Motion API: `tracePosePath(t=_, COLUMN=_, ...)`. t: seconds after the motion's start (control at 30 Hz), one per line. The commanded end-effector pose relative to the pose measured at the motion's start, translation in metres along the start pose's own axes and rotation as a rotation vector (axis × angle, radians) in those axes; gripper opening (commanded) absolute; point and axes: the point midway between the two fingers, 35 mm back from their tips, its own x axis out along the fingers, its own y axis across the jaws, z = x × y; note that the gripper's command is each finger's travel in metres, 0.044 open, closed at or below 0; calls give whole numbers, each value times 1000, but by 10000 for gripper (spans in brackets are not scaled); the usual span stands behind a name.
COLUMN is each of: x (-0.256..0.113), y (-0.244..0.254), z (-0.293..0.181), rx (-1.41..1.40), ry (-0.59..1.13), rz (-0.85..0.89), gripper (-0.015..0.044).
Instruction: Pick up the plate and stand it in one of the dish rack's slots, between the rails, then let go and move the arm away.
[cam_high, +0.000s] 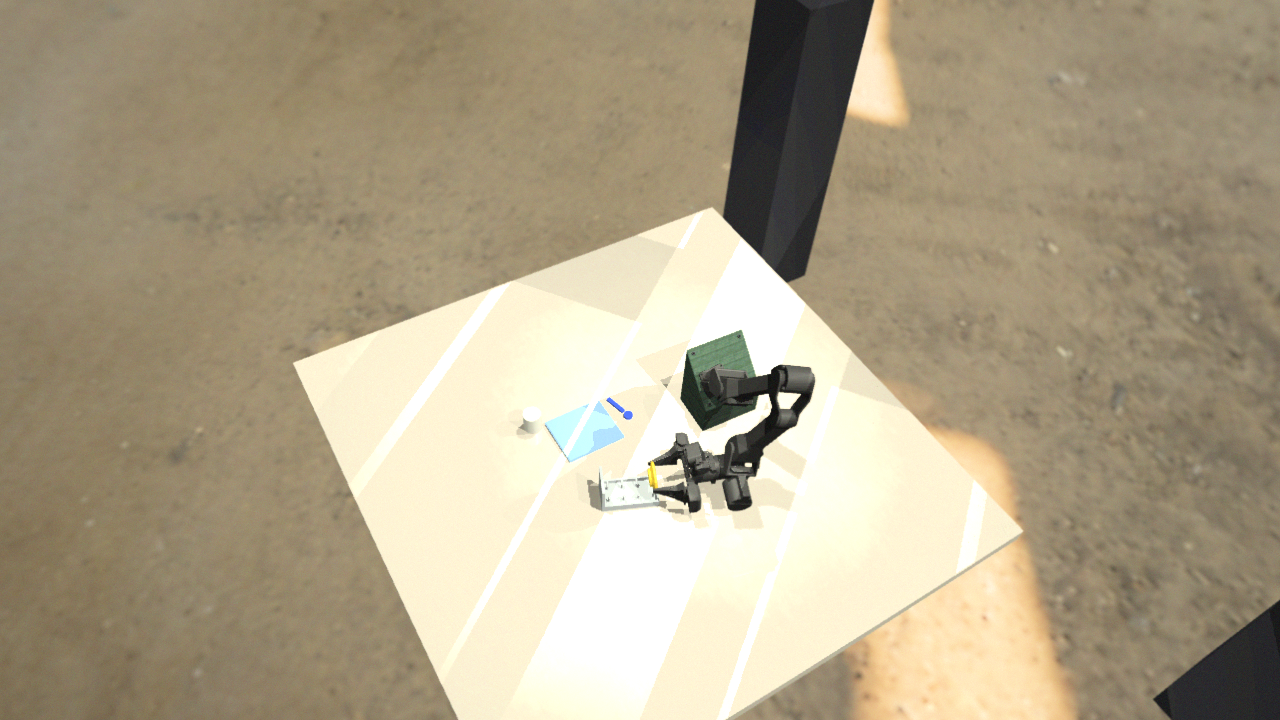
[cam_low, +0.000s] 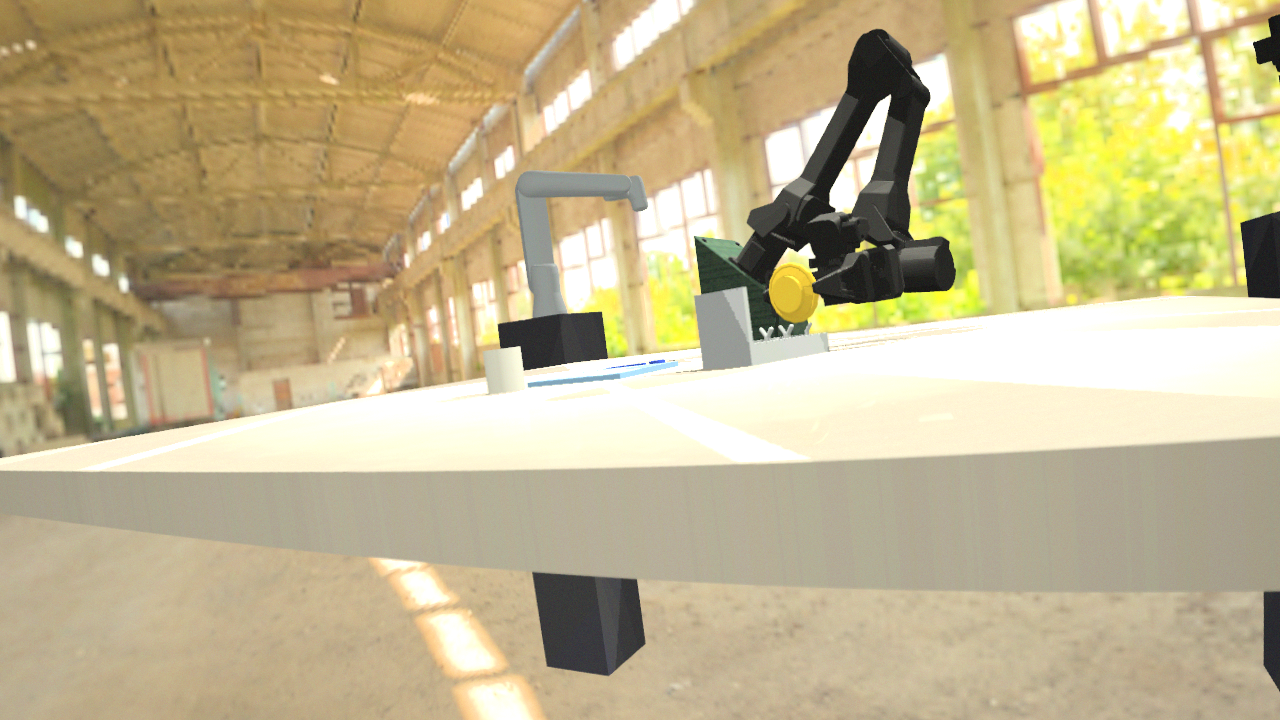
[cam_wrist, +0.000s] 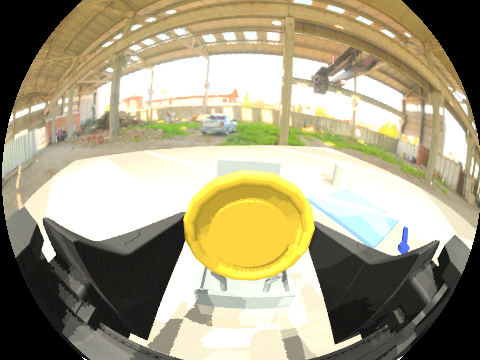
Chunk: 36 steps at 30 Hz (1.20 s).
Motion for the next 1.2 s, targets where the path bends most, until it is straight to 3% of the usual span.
tracePosePath(t=0.0, x=5, y=-3, z=-4, rx=-9, ry=-1, rz=-2, gripper=0)
tracePosePath(t=1.17, x=23, y=-5, z=-15, rx=7, ry=4, rz=3, gripper=0)
